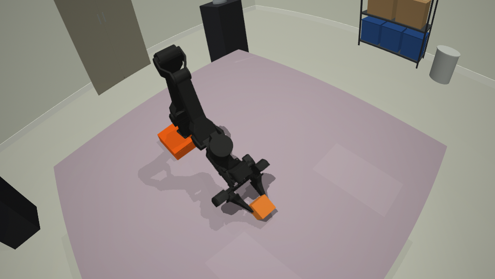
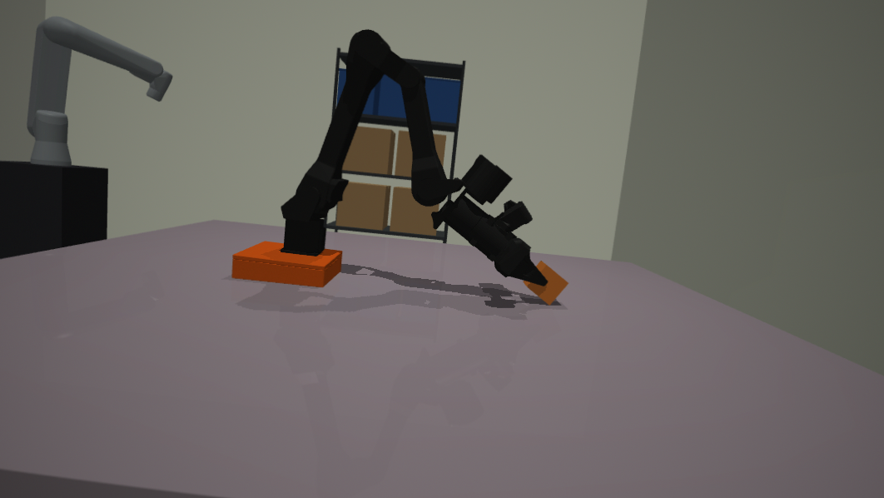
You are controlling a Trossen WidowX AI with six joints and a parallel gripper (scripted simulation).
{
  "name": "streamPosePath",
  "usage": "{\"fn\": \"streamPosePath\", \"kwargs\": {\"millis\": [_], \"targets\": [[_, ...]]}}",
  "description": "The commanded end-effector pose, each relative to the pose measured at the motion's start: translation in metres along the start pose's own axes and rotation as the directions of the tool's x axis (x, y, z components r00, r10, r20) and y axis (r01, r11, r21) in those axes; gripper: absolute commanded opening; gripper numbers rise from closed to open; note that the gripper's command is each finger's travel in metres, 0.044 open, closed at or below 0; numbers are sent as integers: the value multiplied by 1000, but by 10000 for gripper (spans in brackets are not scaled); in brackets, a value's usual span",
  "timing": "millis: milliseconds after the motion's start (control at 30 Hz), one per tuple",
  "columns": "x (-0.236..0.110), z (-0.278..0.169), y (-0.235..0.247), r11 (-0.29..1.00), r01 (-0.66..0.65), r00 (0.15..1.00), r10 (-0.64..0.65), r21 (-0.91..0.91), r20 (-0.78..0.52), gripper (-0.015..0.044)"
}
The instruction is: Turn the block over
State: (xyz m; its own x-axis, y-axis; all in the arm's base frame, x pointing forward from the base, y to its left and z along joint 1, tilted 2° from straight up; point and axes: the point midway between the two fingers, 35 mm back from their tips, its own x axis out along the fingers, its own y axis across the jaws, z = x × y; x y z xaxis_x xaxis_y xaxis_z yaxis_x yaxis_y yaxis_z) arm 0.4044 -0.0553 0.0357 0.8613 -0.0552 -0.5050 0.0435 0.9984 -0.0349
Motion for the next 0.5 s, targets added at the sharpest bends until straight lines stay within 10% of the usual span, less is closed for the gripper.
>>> {"fn": "streamPosePath", "kwargs": {"millis": [0, 467], "targets": [[-5, -3, 1, 1000, -4, 999, 4, 4, 49, 0], [-7, 0, 1, 1000, -4, 997, 4, 4, 78, 0]]}}
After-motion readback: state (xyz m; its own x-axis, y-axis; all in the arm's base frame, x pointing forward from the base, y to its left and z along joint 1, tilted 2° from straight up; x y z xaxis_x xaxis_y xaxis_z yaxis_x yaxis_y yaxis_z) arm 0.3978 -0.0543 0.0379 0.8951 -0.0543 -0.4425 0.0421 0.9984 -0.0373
